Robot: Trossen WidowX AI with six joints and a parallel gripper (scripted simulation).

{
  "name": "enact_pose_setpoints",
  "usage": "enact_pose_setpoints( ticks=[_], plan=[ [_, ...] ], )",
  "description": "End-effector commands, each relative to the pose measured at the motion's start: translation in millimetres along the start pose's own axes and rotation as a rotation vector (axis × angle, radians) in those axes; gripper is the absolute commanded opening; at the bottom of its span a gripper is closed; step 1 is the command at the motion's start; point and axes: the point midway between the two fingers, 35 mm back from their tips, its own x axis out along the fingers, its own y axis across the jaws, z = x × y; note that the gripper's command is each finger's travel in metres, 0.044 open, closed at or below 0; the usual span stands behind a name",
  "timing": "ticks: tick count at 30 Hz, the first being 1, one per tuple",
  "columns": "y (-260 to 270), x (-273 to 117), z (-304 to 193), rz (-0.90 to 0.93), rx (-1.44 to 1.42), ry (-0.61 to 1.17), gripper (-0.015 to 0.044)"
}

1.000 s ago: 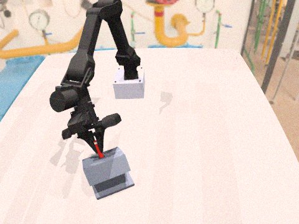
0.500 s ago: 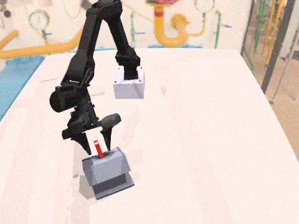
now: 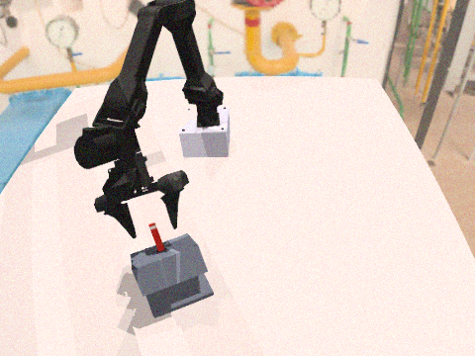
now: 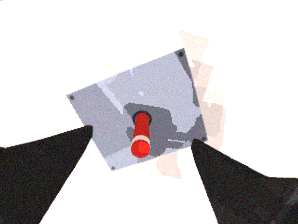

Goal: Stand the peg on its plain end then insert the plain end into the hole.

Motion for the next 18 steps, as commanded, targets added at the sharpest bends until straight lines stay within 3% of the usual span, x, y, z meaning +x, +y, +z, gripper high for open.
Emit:
enact_pose_setpoints(
  ticks=[1,18],
  plan=[
    [0,-12,5,0.001,-0.009,-0.015,0.0440],
    [-2,-44,3,-0.003,-0.006,-0.013,0.0440]
  ],
)
